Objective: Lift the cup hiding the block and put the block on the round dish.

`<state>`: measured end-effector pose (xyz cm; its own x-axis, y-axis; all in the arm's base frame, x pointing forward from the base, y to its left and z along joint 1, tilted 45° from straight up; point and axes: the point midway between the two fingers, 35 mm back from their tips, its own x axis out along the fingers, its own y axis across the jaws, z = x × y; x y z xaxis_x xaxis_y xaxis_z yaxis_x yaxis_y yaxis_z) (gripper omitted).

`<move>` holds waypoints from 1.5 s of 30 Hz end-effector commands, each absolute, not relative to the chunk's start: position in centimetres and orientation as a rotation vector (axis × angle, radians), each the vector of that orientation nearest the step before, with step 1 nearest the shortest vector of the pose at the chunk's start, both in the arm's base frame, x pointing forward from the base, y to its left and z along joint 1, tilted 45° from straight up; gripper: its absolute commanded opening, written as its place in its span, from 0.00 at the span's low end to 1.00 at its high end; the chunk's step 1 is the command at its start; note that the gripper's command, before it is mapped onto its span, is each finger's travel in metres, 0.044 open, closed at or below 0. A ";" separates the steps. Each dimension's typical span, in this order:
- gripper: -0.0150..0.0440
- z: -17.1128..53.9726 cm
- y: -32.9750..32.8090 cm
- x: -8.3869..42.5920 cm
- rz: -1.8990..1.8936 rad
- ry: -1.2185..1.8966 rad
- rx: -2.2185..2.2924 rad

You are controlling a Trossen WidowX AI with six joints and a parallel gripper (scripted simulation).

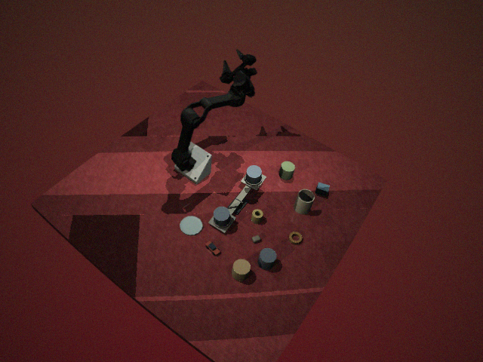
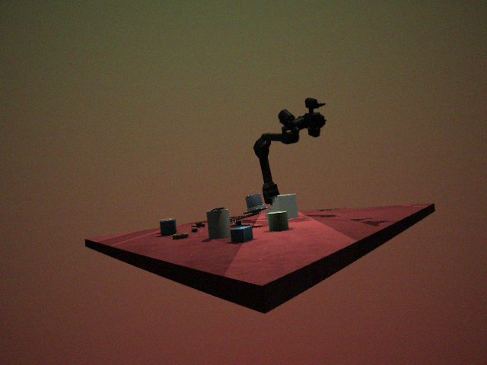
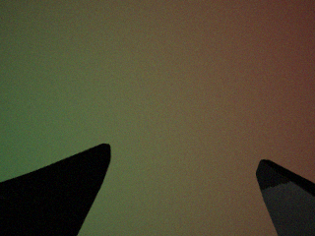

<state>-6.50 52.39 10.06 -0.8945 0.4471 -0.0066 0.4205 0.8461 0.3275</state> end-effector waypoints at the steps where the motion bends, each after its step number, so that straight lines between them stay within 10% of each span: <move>1: 0.98 10.1 52.4 -6.5 0.492 2.936 0.696; 45: 1.00 6.6 51.4 4.4 0.279 1.971 1.083</move>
<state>3.40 52.33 7.07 -0.3241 0.7912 -0.5186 0.6085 0.5941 0.5260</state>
